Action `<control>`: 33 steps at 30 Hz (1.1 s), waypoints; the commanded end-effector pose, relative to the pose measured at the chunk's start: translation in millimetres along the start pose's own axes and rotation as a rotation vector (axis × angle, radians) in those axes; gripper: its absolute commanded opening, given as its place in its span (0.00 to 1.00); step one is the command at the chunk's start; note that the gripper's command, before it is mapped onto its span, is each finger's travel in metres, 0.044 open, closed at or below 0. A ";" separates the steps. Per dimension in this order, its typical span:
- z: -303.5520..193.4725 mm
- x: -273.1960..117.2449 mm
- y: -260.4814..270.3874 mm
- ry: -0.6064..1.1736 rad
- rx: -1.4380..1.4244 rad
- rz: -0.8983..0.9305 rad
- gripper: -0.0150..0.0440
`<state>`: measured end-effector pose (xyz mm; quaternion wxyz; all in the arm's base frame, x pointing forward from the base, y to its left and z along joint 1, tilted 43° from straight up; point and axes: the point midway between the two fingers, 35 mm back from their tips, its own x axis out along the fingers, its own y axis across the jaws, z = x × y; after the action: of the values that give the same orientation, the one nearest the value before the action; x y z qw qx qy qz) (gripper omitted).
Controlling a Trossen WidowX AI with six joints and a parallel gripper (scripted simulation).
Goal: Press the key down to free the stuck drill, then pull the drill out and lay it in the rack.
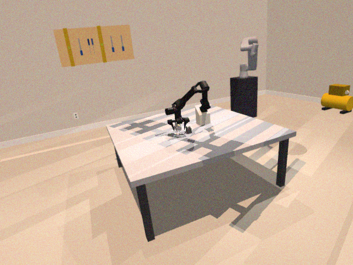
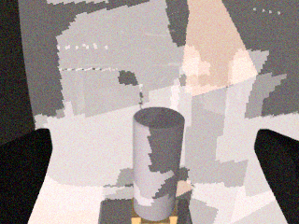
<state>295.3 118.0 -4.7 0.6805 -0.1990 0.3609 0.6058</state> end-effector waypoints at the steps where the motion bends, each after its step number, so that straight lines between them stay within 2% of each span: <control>1: -1.6 1.3 2.5 -0.003 -0.002 0.004 1.00; 2: -1.8 1.4 2.7 -0.003 -0.002 0.004 1.00; 17: -0.4 0.3 0.3 0.000 0.000 0.000 0.33; 24: -0.4 0.3 0.3 0.000 0.000 0.000 0.25; 33: -0.4 -2.3 2.4 -0.003 -0.002 0.004 0.25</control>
<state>293.9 117.7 -3.9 0.6794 -0.1995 0.3600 0.6074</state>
